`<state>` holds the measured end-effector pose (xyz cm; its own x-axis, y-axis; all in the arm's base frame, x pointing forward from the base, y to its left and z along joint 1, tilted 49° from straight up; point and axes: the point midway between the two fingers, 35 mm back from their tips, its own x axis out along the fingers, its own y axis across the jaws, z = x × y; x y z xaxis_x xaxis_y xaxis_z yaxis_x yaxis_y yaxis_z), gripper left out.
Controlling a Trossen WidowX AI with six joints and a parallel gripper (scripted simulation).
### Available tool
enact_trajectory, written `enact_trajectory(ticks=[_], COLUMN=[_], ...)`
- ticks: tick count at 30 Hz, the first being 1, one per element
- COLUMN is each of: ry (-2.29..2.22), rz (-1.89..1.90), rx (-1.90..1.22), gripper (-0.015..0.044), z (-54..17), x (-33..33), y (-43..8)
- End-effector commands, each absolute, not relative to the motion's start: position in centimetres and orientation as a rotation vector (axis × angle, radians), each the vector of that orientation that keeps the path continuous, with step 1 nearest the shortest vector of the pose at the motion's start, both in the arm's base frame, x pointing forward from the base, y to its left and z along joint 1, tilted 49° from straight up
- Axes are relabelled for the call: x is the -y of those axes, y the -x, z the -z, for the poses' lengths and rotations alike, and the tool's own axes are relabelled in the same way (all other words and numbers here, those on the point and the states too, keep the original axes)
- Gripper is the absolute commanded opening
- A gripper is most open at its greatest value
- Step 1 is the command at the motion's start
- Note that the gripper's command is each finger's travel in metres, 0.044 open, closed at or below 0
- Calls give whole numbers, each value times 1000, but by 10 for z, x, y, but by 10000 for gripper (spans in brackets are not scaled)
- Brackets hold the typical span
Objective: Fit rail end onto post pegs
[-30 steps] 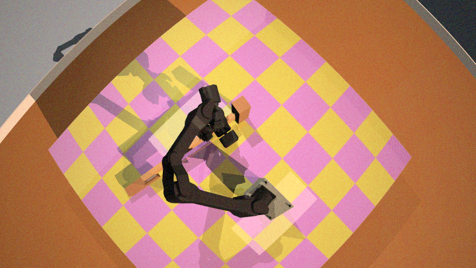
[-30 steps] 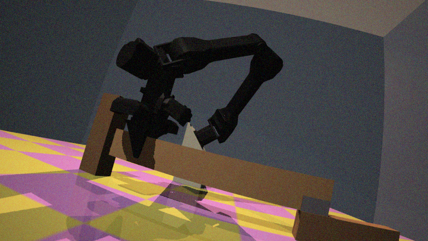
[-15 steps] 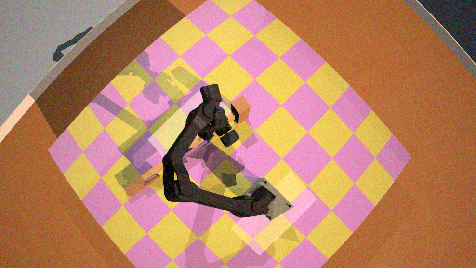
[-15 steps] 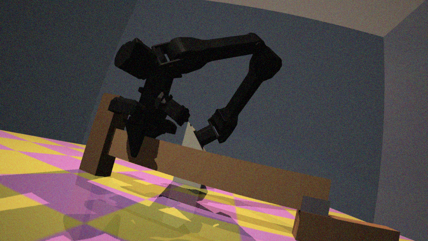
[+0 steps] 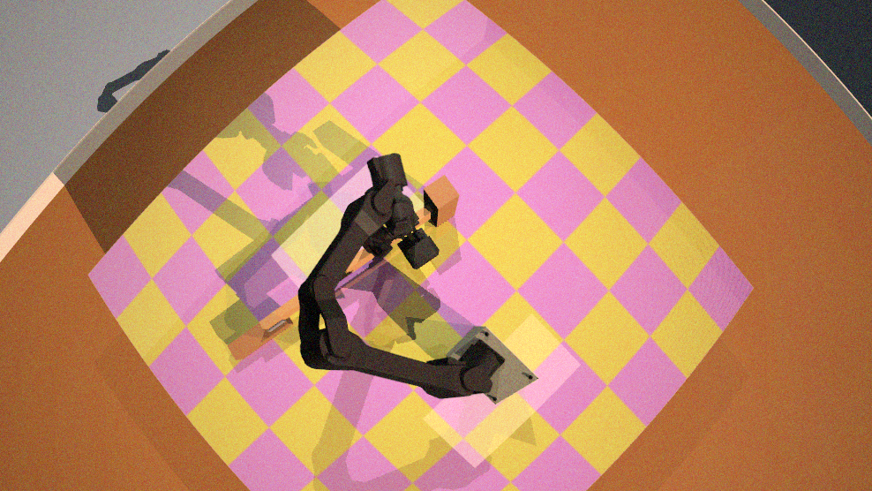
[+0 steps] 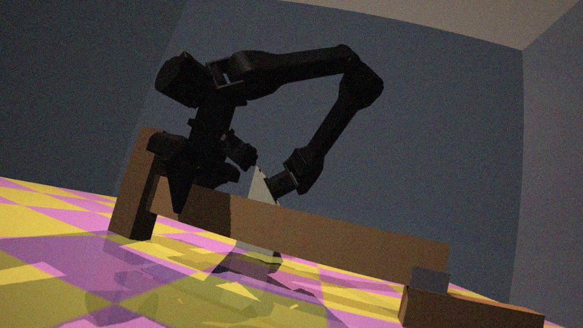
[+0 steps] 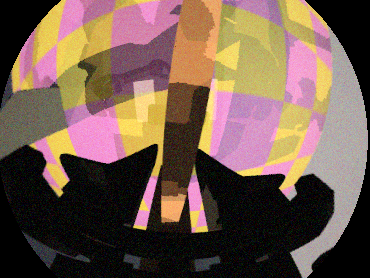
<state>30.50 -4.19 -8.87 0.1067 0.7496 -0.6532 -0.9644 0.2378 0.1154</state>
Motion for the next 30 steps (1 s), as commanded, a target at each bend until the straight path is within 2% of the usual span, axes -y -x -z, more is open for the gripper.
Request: enact_trajectory(ticks=[1, 6, 13, 18, 30], ry=[385, 385, 385, 390, 390], rz=[-1308, -1308, -1307, -1302, -1302], rx=[-683, -683, -683, -685, -685], gripper=[315, 440, 440, 440, 440], z=[88, 88, 86, 46, 46], x=[42, 42, 42, 45, 45], y=[-305, -305, -306, -309, -309])
